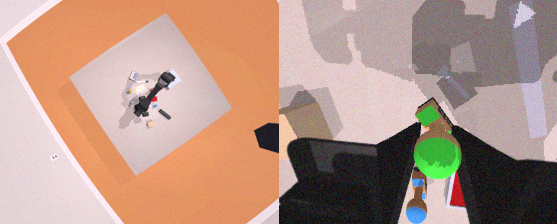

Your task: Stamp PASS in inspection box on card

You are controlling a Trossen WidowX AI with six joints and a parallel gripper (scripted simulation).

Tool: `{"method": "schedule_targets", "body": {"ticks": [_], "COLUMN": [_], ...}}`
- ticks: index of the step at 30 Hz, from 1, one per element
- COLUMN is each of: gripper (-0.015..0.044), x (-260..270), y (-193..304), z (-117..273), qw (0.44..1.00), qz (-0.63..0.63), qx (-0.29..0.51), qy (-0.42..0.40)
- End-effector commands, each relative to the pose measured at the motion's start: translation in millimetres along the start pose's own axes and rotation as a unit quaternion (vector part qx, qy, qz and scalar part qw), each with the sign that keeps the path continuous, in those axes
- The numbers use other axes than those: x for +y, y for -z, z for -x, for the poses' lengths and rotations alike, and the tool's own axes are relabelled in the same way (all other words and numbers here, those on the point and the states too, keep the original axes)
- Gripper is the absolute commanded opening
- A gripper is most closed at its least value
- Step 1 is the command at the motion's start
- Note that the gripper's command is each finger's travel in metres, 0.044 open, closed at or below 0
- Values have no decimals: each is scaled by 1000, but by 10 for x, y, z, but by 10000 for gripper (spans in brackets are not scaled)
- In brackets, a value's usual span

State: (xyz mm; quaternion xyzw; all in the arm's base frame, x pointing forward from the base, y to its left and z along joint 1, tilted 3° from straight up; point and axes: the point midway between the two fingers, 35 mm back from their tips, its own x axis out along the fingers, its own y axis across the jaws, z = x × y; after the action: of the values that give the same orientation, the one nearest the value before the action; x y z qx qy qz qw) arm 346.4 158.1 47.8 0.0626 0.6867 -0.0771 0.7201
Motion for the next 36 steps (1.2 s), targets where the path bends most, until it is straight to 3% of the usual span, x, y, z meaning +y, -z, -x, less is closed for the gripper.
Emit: {"method": "schedule_targets", "body": {"ticks": [1,36], "gripper": [0,0], "x": [11,3], "y": [-8,0], "z": [31,204], "qw": [1000,1000], "qz": [1,1], "qx": [0,2], "qy": [-3,-6]}}
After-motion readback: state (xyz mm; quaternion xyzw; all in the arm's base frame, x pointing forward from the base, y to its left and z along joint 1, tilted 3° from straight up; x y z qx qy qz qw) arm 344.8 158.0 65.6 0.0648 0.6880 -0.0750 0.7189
